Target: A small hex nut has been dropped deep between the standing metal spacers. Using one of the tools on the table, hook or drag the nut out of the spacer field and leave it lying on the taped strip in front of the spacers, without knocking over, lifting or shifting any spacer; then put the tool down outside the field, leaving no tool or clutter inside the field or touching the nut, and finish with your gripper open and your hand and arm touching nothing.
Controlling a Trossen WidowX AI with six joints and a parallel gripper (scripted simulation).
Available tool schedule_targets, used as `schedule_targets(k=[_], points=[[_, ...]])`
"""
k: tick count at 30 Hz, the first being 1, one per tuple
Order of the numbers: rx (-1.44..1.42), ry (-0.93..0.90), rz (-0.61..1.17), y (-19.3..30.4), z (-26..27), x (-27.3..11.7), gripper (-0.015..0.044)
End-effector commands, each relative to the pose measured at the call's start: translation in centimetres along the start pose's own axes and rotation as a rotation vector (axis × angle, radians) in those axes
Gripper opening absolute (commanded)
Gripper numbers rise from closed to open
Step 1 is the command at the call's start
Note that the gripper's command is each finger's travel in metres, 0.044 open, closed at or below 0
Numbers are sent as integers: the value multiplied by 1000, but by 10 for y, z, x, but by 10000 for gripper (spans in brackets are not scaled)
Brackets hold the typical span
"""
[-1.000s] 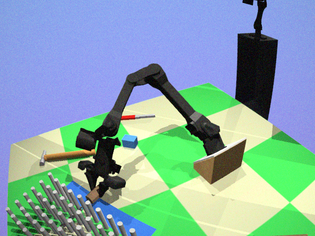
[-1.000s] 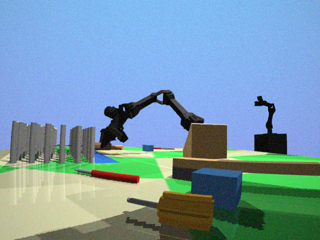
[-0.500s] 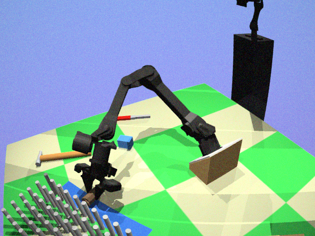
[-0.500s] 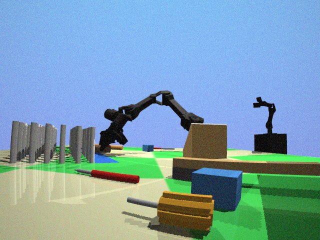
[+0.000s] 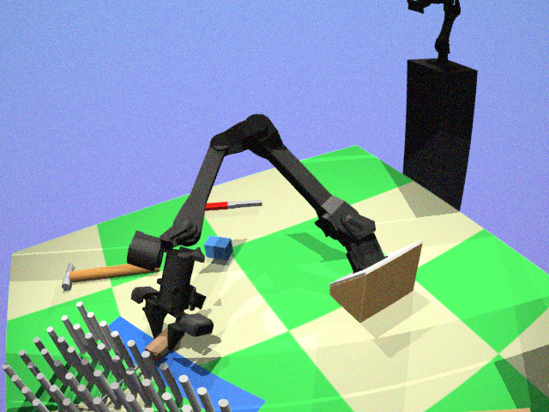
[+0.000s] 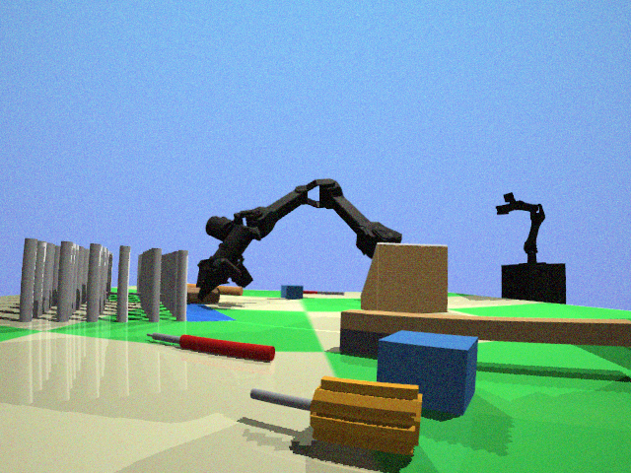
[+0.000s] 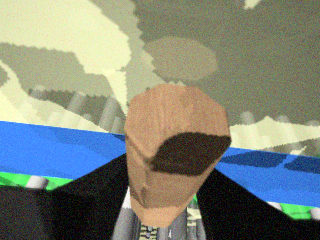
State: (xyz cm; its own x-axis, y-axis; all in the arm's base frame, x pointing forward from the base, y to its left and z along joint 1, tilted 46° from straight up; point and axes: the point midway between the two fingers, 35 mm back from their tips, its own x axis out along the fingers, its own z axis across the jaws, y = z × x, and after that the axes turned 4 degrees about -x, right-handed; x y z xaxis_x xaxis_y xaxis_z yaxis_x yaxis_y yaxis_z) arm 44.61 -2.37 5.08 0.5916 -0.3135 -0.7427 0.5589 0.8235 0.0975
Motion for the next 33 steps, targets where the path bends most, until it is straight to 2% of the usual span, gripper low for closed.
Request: schedule_targets(k=[1, 33], points=[[-6, 2, 1, -3, -1, -2, 0], [-5, 2, 0, -21, -2, -15, 0]])
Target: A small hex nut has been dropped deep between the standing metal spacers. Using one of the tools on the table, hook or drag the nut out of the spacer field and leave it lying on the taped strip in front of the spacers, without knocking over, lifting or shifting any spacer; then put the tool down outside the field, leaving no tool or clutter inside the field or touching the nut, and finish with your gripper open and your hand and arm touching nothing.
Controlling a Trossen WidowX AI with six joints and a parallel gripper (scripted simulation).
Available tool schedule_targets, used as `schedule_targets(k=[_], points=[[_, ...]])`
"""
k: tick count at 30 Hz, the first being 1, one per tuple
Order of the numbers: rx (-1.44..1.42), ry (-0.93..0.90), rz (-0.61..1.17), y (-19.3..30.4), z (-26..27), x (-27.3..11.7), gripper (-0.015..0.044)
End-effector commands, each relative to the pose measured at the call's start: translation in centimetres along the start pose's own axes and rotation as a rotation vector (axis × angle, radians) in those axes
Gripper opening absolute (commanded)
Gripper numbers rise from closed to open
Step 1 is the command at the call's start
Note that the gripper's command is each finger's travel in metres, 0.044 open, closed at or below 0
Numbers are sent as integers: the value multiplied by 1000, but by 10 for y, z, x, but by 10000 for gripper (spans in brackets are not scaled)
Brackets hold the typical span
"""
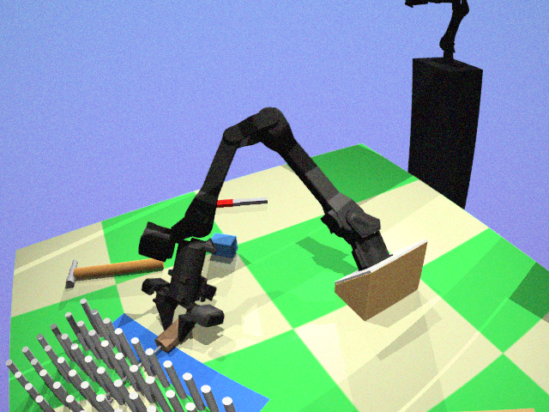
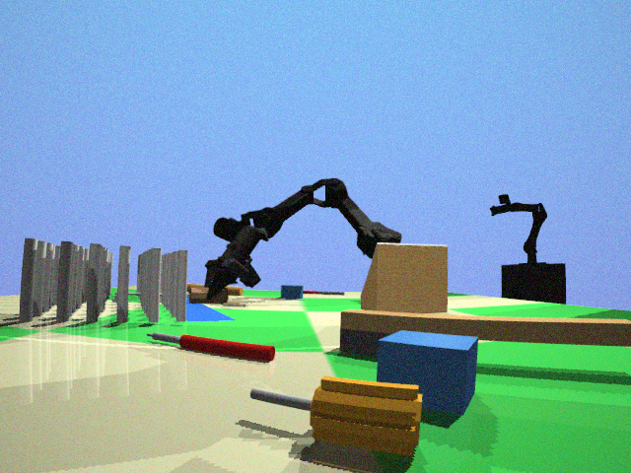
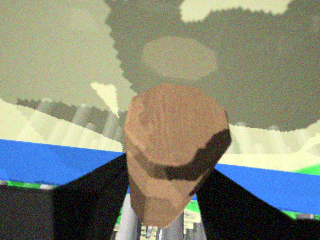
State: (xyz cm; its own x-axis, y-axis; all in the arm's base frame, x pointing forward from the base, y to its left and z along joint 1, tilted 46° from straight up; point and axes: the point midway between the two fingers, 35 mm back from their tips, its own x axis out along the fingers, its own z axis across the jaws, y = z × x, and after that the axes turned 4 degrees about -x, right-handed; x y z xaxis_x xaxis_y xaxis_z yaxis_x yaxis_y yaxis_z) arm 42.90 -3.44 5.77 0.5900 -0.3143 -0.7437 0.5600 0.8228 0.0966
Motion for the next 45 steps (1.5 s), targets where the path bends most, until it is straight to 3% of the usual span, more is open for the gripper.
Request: schedule_targets(k=[1, 45], points=[[-6, 1, 1, -4, -1, -3, 0], [-7, 3, -1, -29, -3, -20, 0]])
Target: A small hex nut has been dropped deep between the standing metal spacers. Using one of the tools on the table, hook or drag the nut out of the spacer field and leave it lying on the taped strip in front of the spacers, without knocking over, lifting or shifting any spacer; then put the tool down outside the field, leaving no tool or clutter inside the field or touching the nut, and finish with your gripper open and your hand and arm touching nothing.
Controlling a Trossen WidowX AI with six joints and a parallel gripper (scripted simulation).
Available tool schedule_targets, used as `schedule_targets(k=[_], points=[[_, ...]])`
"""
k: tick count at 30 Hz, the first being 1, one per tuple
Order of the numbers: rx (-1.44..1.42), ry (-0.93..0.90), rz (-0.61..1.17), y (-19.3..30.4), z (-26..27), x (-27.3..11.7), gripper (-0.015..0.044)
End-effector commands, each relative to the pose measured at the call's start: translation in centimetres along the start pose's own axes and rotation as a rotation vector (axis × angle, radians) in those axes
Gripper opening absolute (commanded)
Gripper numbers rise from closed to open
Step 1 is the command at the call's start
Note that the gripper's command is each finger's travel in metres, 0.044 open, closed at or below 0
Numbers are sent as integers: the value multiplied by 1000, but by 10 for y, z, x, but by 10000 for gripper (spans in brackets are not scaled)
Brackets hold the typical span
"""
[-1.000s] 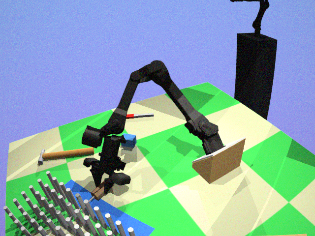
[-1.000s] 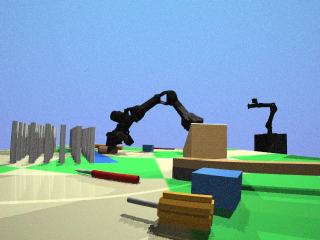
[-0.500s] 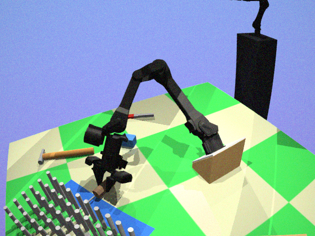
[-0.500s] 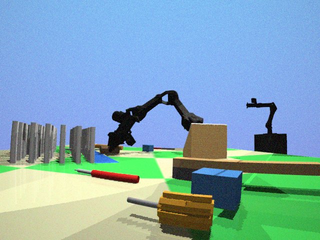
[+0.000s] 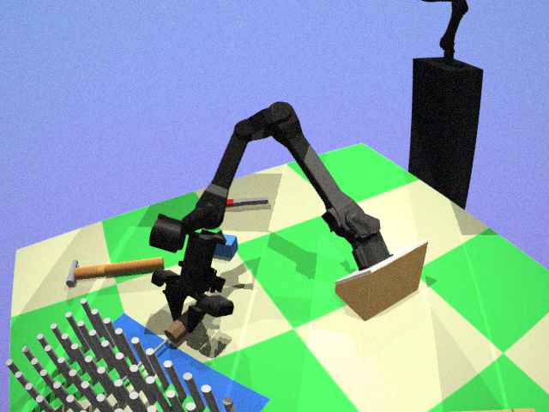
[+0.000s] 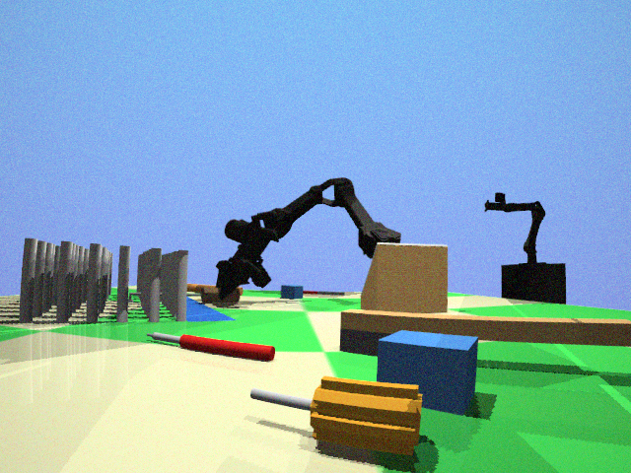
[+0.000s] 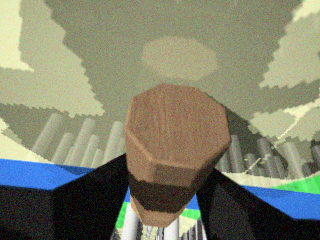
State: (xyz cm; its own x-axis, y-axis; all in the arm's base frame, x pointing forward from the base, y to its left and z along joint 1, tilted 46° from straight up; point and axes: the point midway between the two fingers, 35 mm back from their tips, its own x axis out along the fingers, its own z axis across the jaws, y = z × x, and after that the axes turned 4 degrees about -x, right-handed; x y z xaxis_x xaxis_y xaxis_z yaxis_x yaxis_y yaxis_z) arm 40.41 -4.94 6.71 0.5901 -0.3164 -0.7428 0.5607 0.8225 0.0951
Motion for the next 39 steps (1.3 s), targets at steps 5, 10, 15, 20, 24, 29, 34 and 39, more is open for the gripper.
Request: schedule_targets(k=[5, 10, 15, 20, 24, 29, 34, 39], points=[[-7, 5, 1, -6, -3, -5, 0], [-7, 5, 1, -9, -3, -7, 0], [-7, 5, 0, -12, -3, -8, 0], [-8, 5, 0, -14, -3, -10, 0], [-8, 5, 0, -17, -3, -12, 0], [-8, 5, 0, -19, -3, -14, 0], [-8, 5, 0, -22, -4, -15, 0], [-8, 5, -1, -25, -4, -17, 0]])
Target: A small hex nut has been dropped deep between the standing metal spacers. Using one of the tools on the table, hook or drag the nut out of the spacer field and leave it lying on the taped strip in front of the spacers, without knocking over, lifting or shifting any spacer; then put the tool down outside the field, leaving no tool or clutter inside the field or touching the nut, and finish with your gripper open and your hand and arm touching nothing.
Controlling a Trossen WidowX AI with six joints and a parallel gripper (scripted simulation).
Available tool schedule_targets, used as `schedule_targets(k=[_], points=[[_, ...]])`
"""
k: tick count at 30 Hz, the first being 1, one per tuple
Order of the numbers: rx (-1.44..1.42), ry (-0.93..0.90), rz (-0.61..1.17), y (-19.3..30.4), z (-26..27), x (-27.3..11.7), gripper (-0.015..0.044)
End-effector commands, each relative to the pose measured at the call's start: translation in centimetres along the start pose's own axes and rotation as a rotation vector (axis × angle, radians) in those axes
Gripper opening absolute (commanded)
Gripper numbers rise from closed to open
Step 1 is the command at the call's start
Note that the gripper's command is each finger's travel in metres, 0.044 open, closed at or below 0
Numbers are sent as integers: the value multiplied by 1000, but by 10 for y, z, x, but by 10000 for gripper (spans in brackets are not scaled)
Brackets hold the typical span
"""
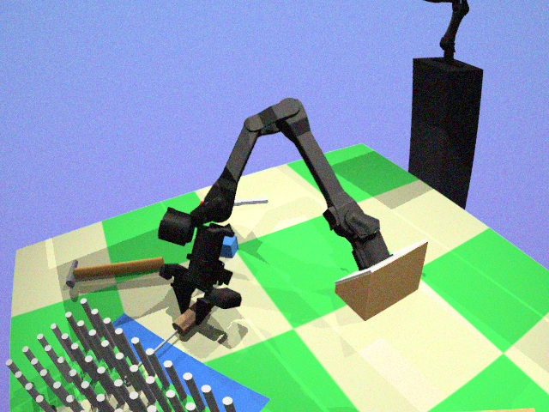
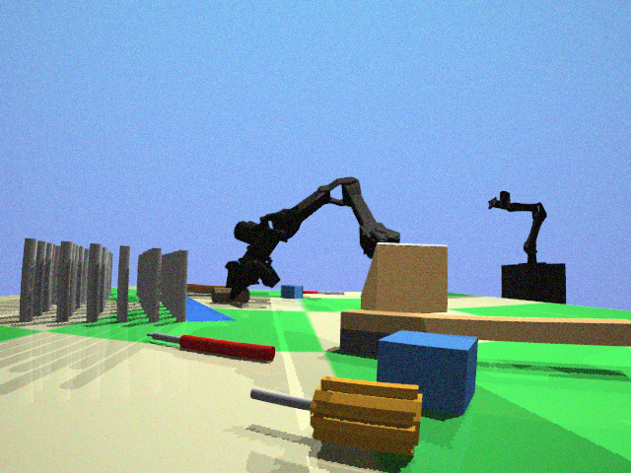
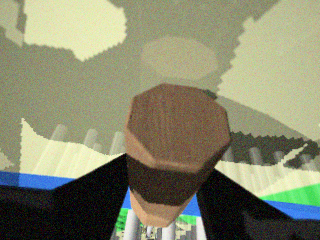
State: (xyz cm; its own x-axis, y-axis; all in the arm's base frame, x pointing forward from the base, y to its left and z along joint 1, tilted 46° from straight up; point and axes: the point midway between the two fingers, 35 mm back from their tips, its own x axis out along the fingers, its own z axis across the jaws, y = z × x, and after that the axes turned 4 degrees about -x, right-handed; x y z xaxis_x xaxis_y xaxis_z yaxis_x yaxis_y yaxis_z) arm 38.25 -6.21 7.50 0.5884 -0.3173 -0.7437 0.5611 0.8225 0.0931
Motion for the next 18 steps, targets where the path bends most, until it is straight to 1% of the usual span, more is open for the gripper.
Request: schedule_targets(k=[1, 18], points=[[-7, 4, 1, -3, -2, -3, 0], [-7, 5, 1, -13, -3, -9, 0]])
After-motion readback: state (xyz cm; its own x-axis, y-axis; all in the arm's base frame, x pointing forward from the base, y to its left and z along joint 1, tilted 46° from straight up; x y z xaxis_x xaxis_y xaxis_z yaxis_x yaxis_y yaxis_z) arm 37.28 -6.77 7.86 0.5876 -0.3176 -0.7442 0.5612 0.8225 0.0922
